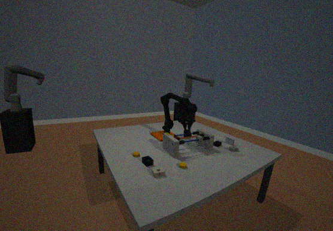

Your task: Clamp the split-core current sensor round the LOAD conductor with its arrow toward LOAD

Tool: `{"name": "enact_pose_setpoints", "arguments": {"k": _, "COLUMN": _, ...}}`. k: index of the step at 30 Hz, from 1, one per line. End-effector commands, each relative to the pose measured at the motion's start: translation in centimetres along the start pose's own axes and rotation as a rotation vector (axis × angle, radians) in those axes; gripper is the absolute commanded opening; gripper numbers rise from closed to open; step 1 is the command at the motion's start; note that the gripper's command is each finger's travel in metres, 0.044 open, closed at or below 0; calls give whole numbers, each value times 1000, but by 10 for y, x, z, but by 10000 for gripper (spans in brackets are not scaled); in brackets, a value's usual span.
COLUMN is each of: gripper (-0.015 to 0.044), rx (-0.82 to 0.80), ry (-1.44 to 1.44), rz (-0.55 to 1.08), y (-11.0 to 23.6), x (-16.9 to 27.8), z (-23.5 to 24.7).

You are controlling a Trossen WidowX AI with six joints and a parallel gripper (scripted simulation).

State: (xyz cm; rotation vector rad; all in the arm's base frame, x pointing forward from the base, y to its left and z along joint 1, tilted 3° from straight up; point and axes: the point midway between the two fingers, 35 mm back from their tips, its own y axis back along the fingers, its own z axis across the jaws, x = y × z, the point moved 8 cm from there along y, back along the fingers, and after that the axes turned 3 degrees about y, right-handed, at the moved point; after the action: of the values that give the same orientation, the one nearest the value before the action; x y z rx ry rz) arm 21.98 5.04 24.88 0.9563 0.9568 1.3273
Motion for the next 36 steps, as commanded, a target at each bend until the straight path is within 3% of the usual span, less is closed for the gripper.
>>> {"name": "enact_pose_setpoints", "arguments": {"k": 1, "gripper": 0, "rx": 21, "ry": 1, "rz": 1, "y": 0, "x": 0, "z": 4}}
{"name": "enact_pose_setpoints", "arguments": {"k": 16, "gripper": 0, "rx": 250, "ry": 4, "rz": 17, "y": -9, "x": -1, "z": 35}}
{"name": "enact_pose_setpoints", "arguments": {"k": 32, "gripper": 420, "rx": 201, "ry": 3, "rz": 8, "y": -7, "x": -1, "z": 28}}
{"name": "enact_pose_setpoints", "arguments": {"k": 36, "gripper": 440, "rx": 201, "ry": 3, "rz": 8, "y": -7, "x": -1, "z": 28}}
